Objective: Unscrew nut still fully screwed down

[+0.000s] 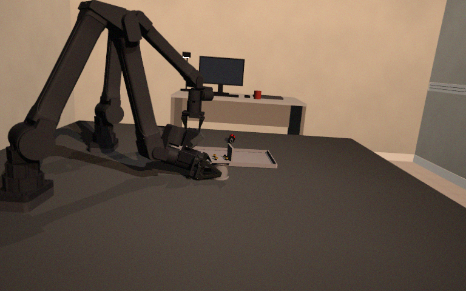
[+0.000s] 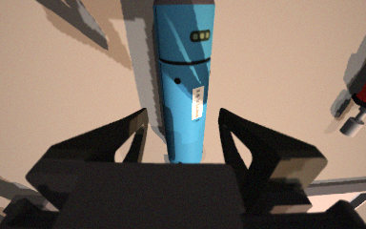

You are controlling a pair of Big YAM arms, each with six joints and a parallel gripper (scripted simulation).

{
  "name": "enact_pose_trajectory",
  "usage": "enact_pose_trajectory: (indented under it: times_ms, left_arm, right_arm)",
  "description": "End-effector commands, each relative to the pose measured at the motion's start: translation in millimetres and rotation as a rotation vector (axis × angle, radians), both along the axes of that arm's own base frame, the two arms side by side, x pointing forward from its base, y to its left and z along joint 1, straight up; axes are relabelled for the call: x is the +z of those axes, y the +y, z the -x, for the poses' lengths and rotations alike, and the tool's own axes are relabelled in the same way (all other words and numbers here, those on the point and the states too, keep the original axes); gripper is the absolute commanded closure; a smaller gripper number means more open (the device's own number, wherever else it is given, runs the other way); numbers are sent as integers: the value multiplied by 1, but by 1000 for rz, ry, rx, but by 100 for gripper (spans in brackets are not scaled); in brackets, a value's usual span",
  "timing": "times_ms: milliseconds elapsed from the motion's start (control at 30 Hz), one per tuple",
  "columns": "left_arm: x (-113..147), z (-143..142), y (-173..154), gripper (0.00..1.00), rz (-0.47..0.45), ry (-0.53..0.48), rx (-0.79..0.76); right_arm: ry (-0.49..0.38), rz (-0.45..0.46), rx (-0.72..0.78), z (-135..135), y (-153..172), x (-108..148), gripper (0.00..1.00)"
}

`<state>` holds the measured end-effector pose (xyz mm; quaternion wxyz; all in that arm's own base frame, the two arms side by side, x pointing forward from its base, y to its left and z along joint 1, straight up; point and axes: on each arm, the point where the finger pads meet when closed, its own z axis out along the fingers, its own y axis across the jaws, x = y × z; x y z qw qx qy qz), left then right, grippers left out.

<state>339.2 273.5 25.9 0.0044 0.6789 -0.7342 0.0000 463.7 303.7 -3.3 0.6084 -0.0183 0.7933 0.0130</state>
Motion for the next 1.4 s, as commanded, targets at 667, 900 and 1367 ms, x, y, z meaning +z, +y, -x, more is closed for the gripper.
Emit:
enact_pose_trajectory:
  times_ms: [667,900,1367]
  left_arm:
    - [-13,-12,13,35,-33,-43,-3]
    - [-12,-13,11,45,-28,-36,-1]
    - [-12,-13,11,54,-28,-36,-1]
  right_arm:
    - [-18,-19,0,-6,4,9,41]
    - [-18,-19,0,-6,4,9,41]
    - [-18,-19,0,-6,4,9,41]
